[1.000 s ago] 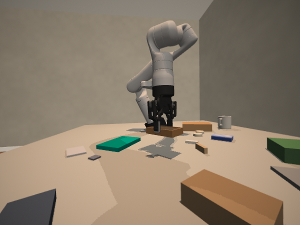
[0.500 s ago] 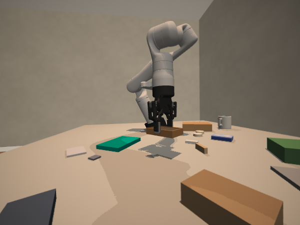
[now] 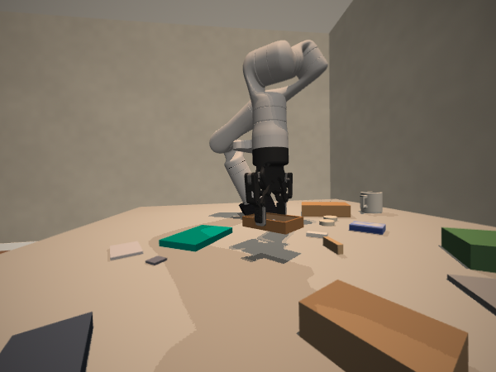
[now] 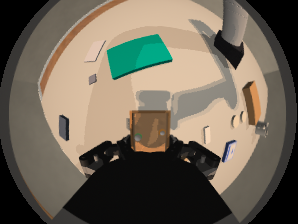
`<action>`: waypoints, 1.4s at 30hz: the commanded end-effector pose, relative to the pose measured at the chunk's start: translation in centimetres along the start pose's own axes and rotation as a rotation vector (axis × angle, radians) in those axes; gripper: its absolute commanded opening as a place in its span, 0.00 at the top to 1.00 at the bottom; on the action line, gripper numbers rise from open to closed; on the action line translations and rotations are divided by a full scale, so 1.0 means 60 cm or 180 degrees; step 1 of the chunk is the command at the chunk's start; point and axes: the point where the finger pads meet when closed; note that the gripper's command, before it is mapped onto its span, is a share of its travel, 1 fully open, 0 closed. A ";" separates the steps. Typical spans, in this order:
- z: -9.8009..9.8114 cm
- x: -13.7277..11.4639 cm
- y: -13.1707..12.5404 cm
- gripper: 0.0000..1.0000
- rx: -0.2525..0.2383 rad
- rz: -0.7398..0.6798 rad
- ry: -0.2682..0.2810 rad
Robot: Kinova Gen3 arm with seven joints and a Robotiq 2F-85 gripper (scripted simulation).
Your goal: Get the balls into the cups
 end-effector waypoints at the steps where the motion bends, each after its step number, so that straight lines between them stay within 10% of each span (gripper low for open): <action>1: -0.006 -0.002 -0.001 0.27 -0.0001 -0.0004 0.0007; 42: -0.087 -0.002 -0.001 0.27 -0.0001 -0.0004 0.0007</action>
Point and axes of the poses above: the point where the finger pads meet when closed, its own z axis back along the fingers, its own y axis across the jaws, x = y × z, and after that the axes turned 4 degrees about -z, right-handed
